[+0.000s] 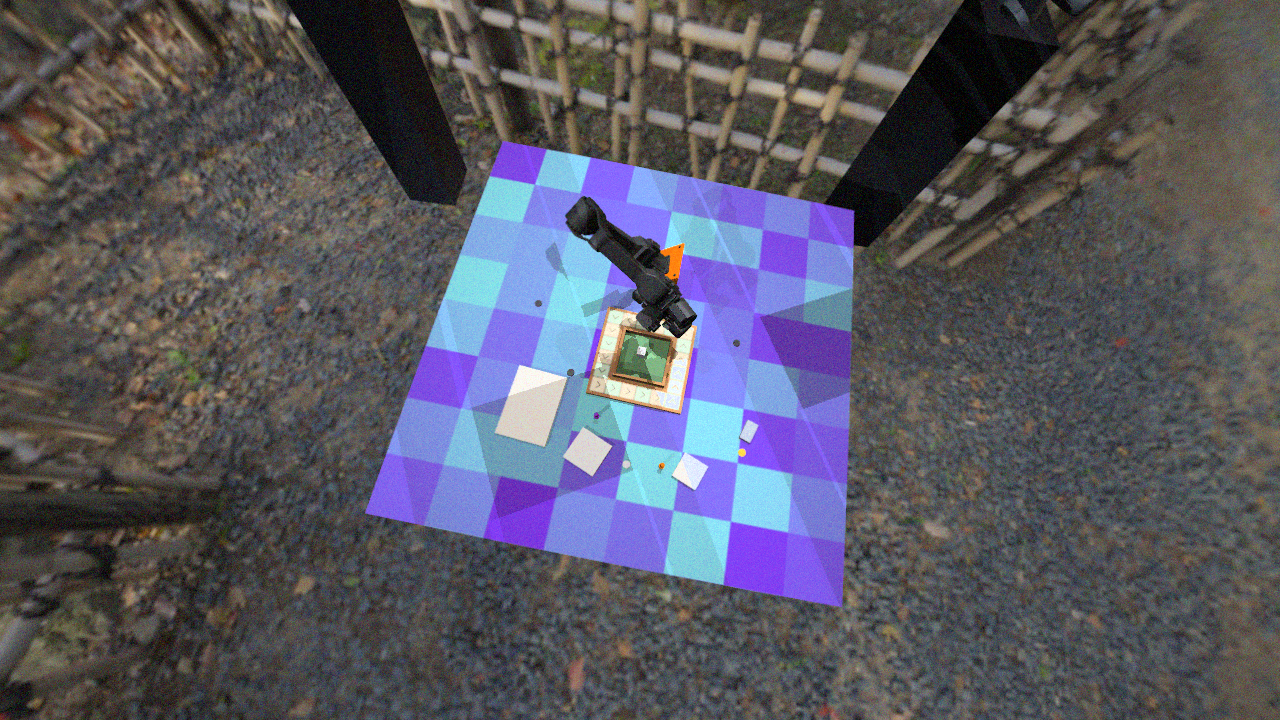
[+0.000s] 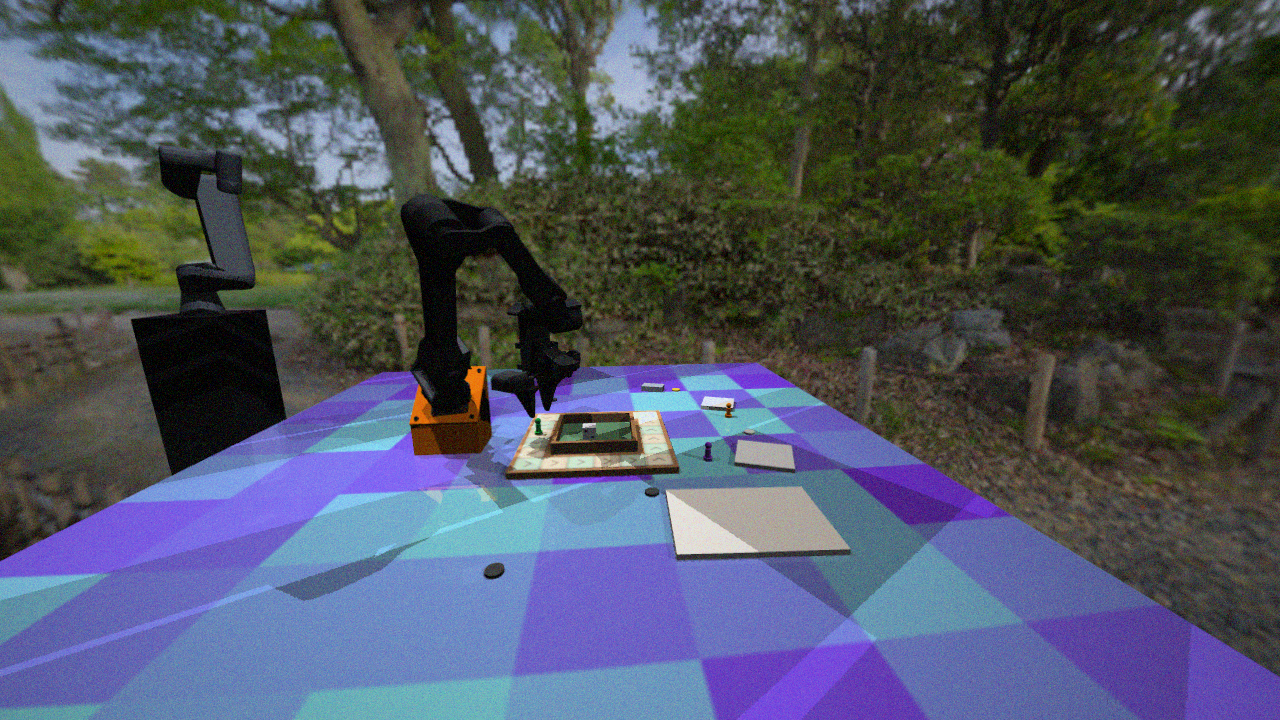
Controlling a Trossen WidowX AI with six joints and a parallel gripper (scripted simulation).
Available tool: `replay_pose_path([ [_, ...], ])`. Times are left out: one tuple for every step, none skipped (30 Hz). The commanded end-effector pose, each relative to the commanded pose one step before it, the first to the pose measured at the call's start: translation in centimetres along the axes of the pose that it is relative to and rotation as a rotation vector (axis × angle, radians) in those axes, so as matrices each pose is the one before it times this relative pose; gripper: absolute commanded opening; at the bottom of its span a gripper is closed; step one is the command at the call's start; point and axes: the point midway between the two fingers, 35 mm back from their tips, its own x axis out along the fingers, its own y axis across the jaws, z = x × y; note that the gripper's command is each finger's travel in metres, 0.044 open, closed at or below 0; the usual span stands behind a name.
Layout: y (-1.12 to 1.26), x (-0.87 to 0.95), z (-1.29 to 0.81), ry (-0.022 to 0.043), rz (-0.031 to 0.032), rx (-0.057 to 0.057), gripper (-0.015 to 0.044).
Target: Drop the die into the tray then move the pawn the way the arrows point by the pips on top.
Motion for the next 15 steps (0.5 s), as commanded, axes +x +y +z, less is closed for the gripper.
replay_pose_path([
  [-0.312,1.021,-0.170,-0.00157,-0.01437,-0.0123,0.0200],
  [-0.003,0.160,0.003,-0.00005,-0.00004,0.0000,0.0200],
  [-0.004,0.160,0.002,-0.00006,-0.00006,0.0000,0.0200],
  [-0.006,0.159,0.001,-0.00007,-0.00008,0.0000,0.0200],
  [-0.007,0.159,0.001,-0.00008,-0.00010,0.0000,0.0200],
  [-0.009,0.158,0.000,-0.00009,-0.00012,0.0000,0.0200],
  [-0.010,0.157,0.000,-0.00010,-0.00015,0.0000,0.0200],
  [-0.012,0.157,-0.001,-0.00010,-0.00017,0.0000,0.0200],
  [-0.013,0.156,-0.001,-0.00011,-0.00019,0.0000,0.0200],
  [-0.015,0.157,-0.002,-0.00012,-0.00021,0.0001,0.0200],
  [-0.016,0.156,-0.003,-0.00013,-0.00023,0.0001,0.0200],
  [-0.018,0.156,-0.003,-0.00013,-0.00026,0.0001,0.0200],
  [-0.019,0.155,-0.004,-0.00014,-0.00028,0.0001,0.0200],
  [-0.020,0.153,-0.004,-0.00014,-0.00030,0.0001,0.0200],
  [-0.017,0.119,-0.004,-0.00012,-0.00025,0.0001,0.0200],
])
